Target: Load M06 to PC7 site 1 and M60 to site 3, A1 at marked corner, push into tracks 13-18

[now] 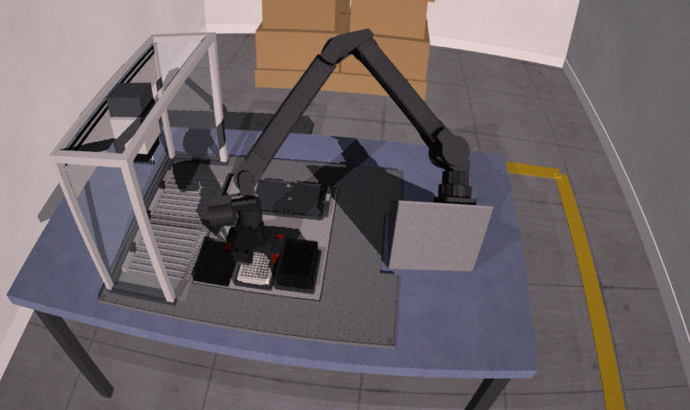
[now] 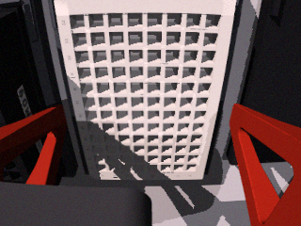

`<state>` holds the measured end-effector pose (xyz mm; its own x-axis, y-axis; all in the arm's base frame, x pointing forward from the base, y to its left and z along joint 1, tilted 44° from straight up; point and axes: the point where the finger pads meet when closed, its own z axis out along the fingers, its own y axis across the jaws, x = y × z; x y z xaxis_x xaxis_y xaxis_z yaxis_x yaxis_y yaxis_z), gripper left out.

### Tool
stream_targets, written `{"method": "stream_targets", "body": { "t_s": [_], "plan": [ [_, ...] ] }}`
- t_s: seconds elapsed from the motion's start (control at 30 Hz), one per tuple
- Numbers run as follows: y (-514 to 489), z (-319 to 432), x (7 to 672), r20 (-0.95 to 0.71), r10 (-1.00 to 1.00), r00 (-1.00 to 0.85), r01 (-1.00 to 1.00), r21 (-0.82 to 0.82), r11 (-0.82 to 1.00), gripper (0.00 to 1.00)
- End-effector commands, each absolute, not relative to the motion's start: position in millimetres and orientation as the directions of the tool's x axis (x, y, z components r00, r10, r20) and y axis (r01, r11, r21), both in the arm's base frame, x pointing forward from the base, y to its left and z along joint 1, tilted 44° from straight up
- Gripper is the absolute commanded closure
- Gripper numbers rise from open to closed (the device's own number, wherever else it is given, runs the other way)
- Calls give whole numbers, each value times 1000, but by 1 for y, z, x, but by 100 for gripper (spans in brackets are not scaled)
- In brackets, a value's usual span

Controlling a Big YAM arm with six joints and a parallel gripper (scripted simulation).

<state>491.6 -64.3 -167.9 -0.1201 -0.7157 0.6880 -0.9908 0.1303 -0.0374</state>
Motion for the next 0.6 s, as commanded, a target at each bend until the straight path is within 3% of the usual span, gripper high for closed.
{"method": "stream_targets", "body": {
  "t_s": [0.0,0.57],
  "plan": [
    [-68,-173,492,686,-718,-120,-991,-41,126,0],
    [-65,-176,502,682,-722,-118,-993,-64,102,0]
  ]
}}
